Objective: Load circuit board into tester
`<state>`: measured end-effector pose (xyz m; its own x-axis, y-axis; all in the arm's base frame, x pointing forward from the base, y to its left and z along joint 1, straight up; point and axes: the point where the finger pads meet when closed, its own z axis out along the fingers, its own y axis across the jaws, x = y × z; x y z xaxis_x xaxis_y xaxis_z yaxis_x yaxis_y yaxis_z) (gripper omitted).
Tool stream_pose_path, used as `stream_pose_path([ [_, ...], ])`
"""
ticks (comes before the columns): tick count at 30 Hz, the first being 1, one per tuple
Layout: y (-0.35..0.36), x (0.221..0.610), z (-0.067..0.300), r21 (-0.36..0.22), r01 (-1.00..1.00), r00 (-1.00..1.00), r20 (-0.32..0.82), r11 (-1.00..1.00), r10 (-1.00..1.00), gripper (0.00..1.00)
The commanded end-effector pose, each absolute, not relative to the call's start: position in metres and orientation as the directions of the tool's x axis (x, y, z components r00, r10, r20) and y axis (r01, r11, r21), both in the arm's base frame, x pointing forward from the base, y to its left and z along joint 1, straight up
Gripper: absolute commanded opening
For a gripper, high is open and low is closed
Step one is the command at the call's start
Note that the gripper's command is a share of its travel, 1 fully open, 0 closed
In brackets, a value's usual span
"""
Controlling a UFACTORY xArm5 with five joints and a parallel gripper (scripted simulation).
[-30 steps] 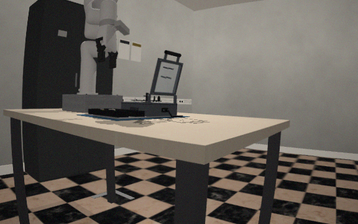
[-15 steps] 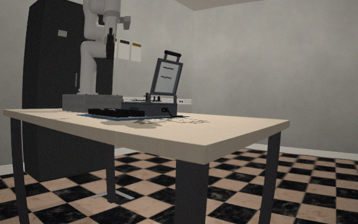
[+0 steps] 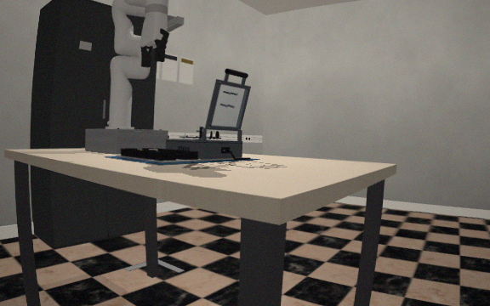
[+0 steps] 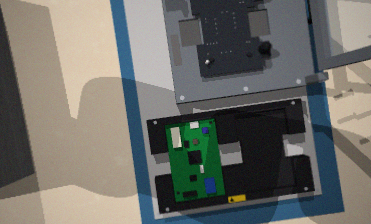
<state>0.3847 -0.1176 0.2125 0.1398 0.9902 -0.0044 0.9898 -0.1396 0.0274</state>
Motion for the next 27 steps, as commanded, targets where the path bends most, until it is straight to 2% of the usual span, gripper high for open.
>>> stream_pose_path([
  [1, -0.1132, 0.3792, 0.2226, 0.01, 0.999, 0.048, -0.003, -0.048, 0.999, 1.0],
  [27, -0.1112, 0.3764, 0.2262, 0.003, 1.0, 0.009, -0.001, -0.009, 1.0, 1.0],
])
